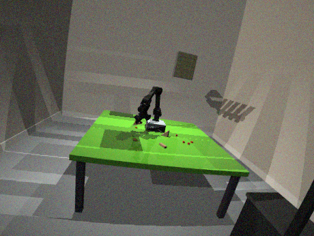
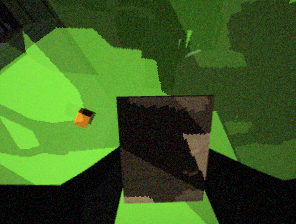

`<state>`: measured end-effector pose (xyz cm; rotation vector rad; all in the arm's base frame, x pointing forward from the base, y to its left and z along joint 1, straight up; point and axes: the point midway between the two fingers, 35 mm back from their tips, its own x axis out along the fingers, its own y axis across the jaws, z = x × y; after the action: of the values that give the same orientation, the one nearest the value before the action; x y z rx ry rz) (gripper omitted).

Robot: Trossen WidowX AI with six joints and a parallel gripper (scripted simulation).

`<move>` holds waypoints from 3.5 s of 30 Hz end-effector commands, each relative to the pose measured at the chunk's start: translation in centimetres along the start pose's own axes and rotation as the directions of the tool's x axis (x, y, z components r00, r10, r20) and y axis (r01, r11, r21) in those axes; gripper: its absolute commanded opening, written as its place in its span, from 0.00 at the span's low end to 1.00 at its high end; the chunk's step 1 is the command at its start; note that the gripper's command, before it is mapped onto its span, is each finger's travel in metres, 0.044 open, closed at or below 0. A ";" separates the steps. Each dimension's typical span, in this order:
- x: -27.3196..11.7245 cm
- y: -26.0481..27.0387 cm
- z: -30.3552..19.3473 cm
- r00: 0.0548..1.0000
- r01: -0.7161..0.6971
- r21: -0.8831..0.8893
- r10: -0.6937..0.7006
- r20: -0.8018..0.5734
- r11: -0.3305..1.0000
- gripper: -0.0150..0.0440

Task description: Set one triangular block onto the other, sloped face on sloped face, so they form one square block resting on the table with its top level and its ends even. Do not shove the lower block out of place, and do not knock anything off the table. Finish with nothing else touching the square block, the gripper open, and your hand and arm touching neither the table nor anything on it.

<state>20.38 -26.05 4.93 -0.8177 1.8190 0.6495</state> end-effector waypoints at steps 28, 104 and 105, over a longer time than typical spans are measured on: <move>-5.0 1.0 2.8 0.929 0.096 0.016 -0.095 0.357 0.995 0.25; -5.2 13.1 23.4 0.924 0.086 0.012 -0.084 0.373 0.996 0.25; -5.1 13.1 23.5 0.924 0.086 0.012 -0.084 0.373 0.996 0.25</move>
<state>24.92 0.53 2.93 -0.7199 1.4256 0.7016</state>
